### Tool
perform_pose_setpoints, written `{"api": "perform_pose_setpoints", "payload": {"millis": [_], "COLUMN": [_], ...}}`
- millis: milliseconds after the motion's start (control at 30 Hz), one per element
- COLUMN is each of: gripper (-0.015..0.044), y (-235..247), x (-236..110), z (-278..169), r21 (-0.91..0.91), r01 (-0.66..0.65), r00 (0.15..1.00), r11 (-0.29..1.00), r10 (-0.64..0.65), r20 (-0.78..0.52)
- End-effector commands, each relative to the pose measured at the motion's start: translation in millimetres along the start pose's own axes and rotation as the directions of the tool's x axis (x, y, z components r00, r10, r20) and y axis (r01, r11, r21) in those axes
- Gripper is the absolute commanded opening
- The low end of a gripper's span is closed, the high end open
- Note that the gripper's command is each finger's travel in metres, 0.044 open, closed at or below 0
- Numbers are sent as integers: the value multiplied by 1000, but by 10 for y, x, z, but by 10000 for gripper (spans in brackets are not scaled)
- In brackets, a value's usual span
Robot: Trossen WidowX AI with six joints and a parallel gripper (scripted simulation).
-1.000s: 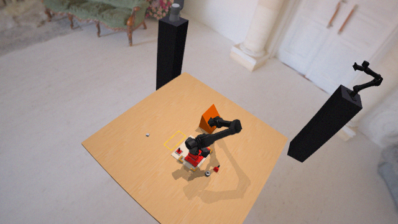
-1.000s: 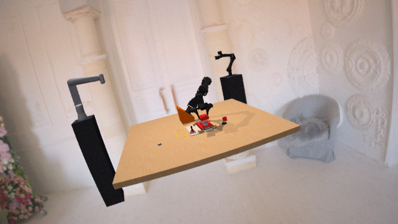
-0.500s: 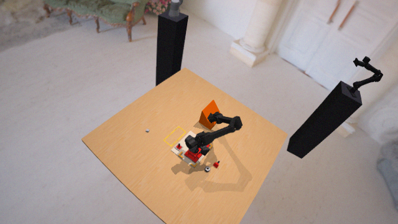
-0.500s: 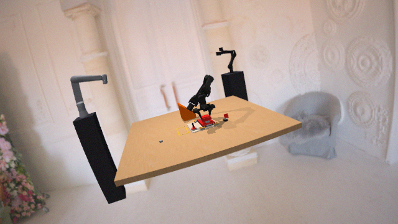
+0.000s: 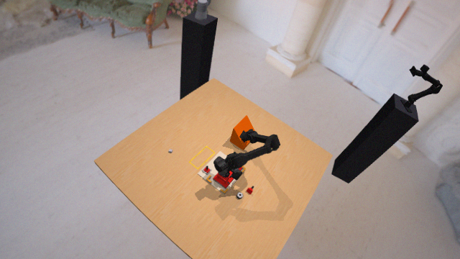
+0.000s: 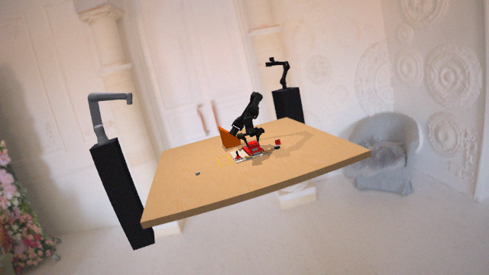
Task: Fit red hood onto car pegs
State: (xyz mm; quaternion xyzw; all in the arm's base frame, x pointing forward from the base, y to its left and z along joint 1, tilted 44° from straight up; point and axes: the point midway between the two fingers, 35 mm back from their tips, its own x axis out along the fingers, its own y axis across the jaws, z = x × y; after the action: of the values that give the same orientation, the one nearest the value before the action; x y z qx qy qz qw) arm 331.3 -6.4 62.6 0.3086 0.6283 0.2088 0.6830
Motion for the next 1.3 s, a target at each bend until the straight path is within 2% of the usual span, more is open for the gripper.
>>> {"api": "perform_pose_setpoints", "payload": {"millis": [0, 1267], "gripper": [0, 0], "y": [10, 12], "x": [0, 120], "z": [5, 9], "r21": [2, 2], "r01": [-5, -5], "r00": [1000, 1000], "r11": [1000, 1000], "r10": [5, 5], "r20": [3, 4]}}
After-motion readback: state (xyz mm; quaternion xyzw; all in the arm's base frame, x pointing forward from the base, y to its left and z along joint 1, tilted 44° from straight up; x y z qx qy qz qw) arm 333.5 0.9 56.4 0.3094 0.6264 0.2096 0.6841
